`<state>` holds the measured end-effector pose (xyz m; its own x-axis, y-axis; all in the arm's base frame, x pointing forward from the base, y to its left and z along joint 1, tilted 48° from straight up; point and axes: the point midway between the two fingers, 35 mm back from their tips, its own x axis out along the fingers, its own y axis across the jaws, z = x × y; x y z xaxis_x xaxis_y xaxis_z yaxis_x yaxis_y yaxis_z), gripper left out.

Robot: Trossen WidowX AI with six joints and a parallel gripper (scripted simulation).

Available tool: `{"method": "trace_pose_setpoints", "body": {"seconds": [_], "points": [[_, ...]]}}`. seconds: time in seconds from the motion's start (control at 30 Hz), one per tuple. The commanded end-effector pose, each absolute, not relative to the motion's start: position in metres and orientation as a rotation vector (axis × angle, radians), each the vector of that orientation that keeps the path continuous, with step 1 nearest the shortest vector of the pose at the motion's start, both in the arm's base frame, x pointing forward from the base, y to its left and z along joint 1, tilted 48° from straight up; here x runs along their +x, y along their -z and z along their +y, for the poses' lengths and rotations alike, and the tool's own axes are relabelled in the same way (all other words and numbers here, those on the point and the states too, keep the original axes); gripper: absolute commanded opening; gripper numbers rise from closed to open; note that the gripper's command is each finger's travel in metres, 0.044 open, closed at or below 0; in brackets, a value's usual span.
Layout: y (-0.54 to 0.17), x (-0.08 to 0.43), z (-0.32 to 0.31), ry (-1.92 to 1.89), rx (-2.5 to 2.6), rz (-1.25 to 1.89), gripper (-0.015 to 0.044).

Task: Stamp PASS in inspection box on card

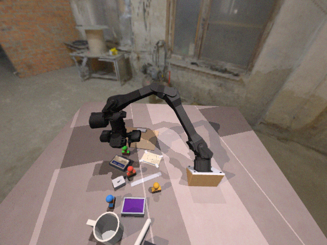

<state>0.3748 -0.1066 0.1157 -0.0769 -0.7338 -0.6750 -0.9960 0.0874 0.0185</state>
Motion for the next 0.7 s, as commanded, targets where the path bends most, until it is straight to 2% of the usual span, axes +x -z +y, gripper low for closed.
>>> {"method": "trace_pose_setpoints", "body": {"seconds": [0.0,0.1,0.67], "points": [[-0.152,0.379,-0.066,-0.706,-1.748,1.836,0.026],[-0.167,0.376,-0.051,-0.724,-1.767,1.838,0.026],[-0.167,0.376,-0.051,-0.724,-1.767,1.838,0.026]]}}
